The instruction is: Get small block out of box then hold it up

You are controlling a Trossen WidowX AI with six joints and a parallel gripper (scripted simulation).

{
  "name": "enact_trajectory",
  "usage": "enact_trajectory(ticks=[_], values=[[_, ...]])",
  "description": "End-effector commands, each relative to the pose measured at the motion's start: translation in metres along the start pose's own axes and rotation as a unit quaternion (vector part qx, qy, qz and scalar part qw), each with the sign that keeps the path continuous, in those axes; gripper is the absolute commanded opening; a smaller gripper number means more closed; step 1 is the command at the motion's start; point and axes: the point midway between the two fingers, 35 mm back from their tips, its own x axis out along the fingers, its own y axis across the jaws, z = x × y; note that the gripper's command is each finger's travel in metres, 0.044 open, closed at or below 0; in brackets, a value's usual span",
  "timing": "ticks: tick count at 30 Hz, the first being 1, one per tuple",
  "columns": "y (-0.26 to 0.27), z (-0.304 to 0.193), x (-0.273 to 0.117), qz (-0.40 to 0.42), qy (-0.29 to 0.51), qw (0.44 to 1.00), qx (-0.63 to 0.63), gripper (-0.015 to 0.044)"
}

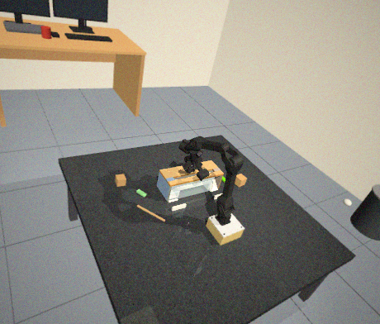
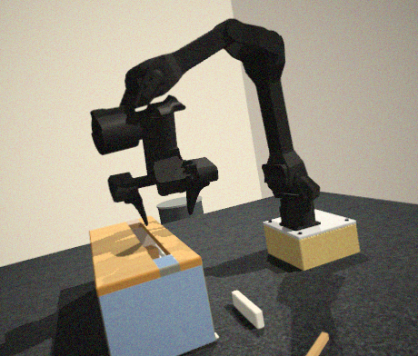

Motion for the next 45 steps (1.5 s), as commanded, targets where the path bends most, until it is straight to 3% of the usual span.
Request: enact_trajectory(ticks=[1, 45], values=[[0.000, 0.003, 0.006, 0.001, 0.002, 1.000, 0.001, 0.0400], [0.002, 0.026, 0.063, 0.001, 0.001, 1.000, -0.001, 0.0400]])
